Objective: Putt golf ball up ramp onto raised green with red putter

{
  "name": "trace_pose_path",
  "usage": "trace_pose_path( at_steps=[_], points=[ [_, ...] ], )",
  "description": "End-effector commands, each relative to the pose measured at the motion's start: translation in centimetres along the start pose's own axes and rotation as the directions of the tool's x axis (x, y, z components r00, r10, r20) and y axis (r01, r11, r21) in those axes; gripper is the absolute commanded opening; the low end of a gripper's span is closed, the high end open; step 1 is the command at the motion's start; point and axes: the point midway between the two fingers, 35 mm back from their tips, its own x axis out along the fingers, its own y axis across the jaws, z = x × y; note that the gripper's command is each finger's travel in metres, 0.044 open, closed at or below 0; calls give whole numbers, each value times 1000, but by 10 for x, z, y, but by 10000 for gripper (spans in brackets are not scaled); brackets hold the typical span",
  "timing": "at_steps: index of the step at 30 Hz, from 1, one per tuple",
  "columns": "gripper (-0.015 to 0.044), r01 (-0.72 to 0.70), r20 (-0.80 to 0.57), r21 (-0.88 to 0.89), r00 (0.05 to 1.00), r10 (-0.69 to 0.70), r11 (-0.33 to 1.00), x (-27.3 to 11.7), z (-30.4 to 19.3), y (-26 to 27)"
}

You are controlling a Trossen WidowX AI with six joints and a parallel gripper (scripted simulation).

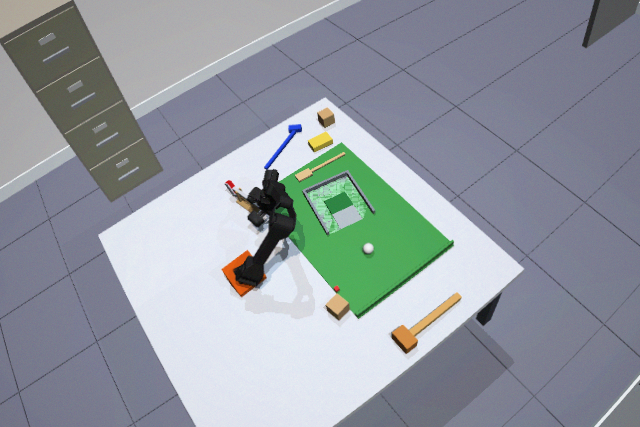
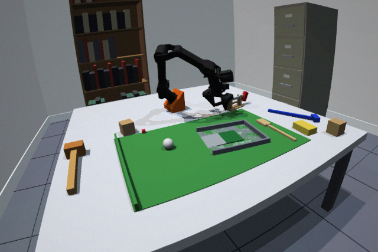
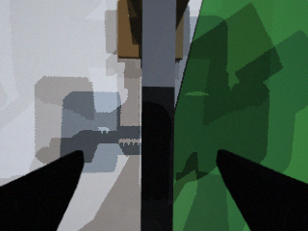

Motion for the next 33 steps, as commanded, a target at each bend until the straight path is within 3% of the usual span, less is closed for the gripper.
trace_pose_path(
  at_steps=[1,14,23,33],
  points=[
    [361,1,1,0,1000,-1,1000,-1,0,0],
    [20,1,1,0,1000,-1,1000,-1,0,0],
    [0,1,1,0,1000,-1,1000,-6,2,-1],
    [0,1,5,-1,1000,-1,1000,-62,20,-4]
  ],
)
